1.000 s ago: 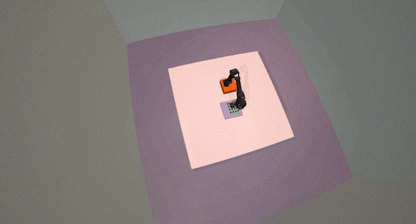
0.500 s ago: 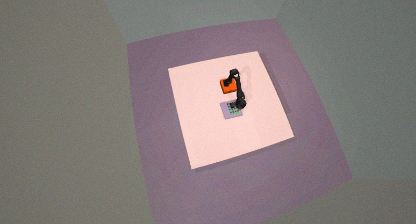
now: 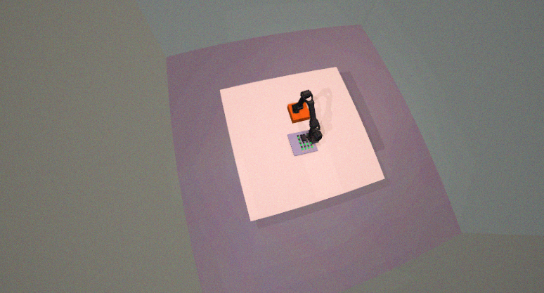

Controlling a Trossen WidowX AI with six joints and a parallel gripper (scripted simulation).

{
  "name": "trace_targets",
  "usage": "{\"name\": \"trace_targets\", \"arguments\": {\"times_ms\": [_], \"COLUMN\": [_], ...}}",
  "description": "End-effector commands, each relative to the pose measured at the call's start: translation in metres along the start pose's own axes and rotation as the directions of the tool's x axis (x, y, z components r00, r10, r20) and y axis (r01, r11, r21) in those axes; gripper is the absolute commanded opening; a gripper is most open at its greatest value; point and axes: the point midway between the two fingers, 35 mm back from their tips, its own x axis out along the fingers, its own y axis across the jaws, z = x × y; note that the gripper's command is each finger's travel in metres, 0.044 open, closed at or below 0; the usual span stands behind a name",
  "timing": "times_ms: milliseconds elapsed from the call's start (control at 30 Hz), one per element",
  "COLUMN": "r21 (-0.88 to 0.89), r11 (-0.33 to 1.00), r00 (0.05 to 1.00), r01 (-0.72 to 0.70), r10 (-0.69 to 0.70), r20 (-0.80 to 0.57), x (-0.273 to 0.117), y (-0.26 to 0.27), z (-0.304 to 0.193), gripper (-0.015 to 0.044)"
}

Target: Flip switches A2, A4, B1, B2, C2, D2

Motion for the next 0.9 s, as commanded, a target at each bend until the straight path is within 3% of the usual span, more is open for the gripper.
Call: {"name": "trace_targets", "arguments": {"times_ms": [0, 200, 633, 767, 867], "r21": [0.003, 0.003, 0.002, 0.002, 0.002], "r11": [1.0, 1.0, 1.0, 1.0, 1.0], "r00": [1.0, 1.0, 1.0, 1.0, 1.0], "r01": [0.005, 0.005, 0.008, 0.008, 0.008], "r10": [-0.005, -0.005, -0.008, -0.008, -0.008], "r20": [0.001, -0.026, -0.026, -0.002, 0.001], "x": [0.001, -0.064, -0.064, -0.032, -0.03], "y": [-0.001, 0.0, -0.031, -0.031, -0.031], "z": [0.0, 0.003, 0.003, 0.001, 0.001], "gripper": [0.0, 0.0, 0.0, 0.0, 0.0]}}
